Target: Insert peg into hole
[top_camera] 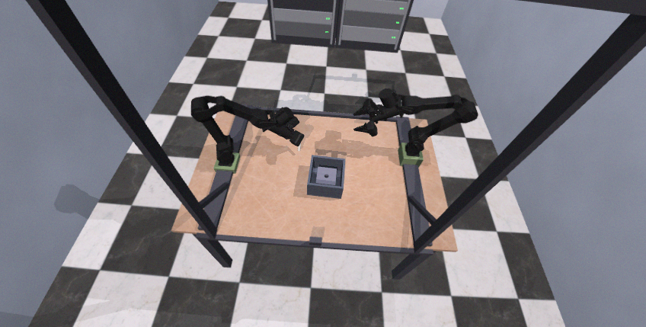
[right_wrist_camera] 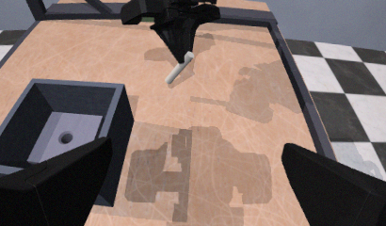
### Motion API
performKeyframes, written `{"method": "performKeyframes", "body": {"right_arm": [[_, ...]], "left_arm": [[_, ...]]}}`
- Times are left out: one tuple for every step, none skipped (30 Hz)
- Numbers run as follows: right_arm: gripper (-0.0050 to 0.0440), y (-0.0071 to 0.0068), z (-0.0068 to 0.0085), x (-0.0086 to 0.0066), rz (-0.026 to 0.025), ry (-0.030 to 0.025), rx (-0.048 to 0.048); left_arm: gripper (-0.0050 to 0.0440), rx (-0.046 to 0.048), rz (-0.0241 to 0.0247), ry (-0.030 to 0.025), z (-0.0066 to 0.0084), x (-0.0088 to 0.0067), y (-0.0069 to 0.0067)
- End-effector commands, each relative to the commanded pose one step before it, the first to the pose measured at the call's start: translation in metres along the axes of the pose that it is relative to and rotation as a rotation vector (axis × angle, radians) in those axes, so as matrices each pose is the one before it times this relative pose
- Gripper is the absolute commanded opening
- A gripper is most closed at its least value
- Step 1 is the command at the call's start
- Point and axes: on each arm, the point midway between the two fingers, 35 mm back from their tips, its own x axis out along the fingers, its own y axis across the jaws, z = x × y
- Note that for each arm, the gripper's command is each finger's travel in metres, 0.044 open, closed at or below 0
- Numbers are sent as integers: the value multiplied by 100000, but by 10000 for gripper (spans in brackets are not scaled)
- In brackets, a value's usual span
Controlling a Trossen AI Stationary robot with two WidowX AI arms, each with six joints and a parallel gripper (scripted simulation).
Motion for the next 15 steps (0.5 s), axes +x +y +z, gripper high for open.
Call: {"method": "performKeyframes", "body": {"right_arm": [[440, -36, 727, -331, -72, -2162, -151], [440, 0, 0, 0, 0, 0, 0], [440, 0, 0, 0, 0, 0, 0], [440, 0, 0, 0, 0, 0, 0], [440, 0, 0, 0, 0, 0, 0], [440, 0, 0, 0, 0, 0, 0], [440, 0, 0, 0, 0, 0, 0], [440, 0, 0, 0, 0, 0, 0], [440, 0, 0, 0, 0, 0, 0], [440, 0, 0, 0, 0, 0, 0], [440, 0, 0, 0, 0, 0, 0], [440, 0, 0, 0, 0, 0, 0], [440, 0, 0, 0, 0, 0, 0], [440, 0, 0, 0, 0, 0, 0], [440, 0, 0, 0, 0, 0, 0]], "left_arm": [[24, 18544, -7272, -10606, 458, -808, 112], [24, 4972, -1205, -1443, -116, -82, 98], [24, 5081, -1231, -1685, -74, -140, 96], [24, 4228, -1155, -2707, 331, -198, -23], [24, 0, 0, 0, 0, 0, 0], [24, 0, 0, 0, 0, 0, 0], [24, 3746, -1085, -1858, 54, -47, 20], [24, 4995, -1305, -2518, 70, -81, 27], [24, 4326, -999, -2212, 167, -148, 34], [24, 2966, -880, -1239, -5, -35, 31], [24, 3591, -996, -1525, -7, -53, 35], [24, 3241, -833, -1397, 57, -98, 39], [24, 963, -337, 850, -356, 179, 35], [24, 0, 0, 0, 0, 0, 0], [24, 0, 0, 0, 0, 0, 0]]}}
